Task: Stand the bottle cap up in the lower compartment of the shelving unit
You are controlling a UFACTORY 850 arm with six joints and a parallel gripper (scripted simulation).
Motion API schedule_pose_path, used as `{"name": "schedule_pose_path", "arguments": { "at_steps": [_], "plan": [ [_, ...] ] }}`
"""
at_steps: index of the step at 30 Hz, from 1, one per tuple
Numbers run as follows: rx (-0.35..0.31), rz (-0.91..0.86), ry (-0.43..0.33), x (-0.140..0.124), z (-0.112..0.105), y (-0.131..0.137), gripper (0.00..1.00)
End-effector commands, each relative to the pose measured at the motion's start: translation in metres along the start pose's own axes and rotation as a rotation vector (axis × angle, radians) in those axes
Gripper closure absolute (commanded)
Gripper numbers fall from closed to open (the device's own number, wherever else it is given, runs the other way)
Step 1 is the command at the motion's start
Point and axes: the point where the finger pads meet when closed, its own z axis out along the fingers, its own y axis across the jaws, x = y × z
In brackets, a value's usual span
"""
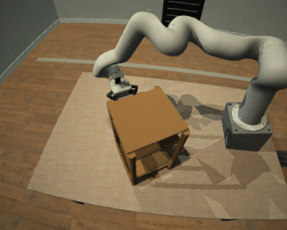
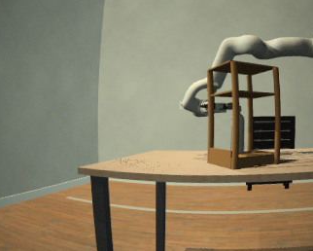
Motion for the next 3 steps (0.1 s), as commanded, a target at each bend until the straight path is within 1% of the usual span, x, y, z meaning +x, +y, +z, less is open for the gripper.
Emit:
{"name": "schedule_pose_path", "arguments": {
  "at_steps": [1,3],
  "plan": [
    [0.0,-0.002,-0.001,0.001,-0.0005,0.0005,0.0],
    [0.0,-0.002,-0.001,0.001,-0.0005,0.0005,0.0]
  ]
}}
